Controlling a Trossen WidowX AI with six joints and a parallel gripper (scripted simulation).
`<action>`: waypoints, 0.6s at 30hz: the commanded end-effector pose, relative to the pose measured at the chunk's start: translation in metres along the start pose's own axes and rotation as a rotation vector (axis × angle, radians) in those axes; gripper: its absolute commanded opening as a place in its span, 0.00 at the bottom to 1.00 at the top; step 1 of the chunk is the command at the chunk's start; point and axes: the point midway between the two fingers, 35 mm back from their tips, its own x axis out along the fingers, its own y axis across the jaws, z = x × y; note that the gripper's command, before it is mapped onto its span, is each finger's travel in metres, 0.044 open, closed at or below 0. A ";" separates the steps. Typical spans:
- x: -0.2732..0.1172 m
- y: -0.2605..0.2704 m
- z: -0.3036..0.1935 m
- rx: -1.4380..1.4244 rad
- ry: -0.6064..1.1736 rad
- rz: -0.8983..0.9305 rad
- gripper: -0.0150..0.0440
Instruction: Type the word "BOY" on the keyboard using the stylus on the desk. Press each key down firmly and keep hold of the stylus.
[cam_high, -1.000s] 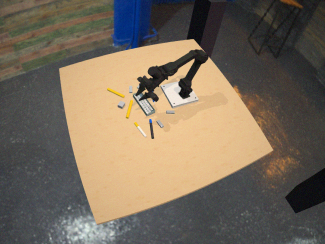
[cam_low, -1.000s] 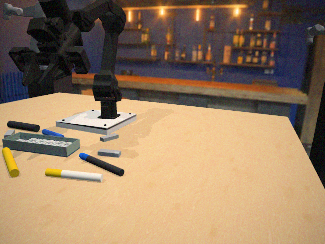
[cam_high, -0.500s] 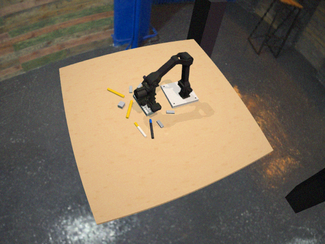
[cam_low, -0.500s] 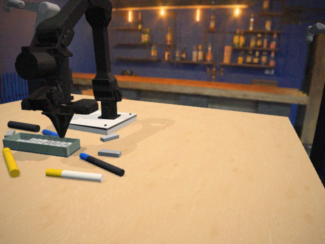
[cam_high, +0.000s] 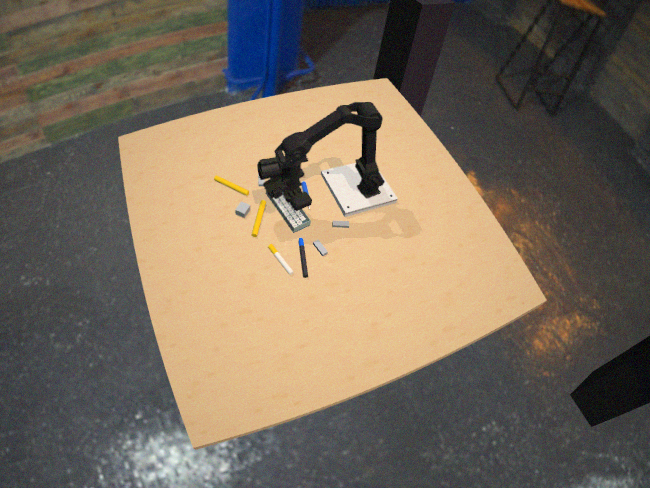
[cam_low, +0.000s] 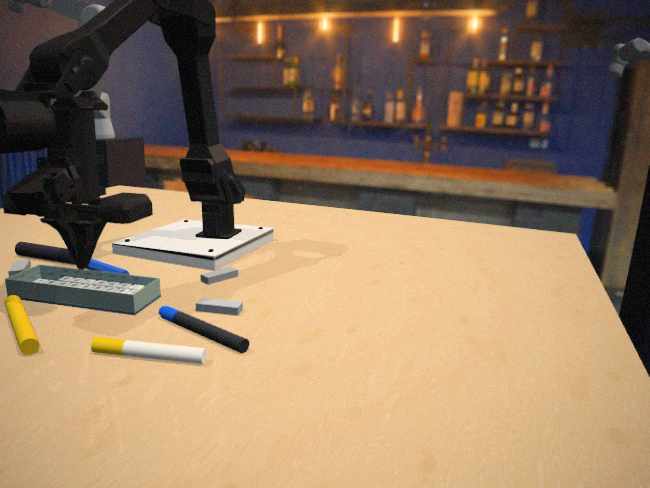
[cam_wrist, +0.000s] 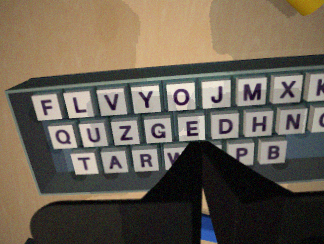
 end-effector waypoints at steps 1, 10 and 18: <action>0.000 -0.003 0.000 -0.019 0.004 0.000 0.25; 0.000 -0.042 0.002 -0.019 0.003 -0.003 0.25; 0.000 -0.066 0.001 -0.019 0.004 -0.006 0.25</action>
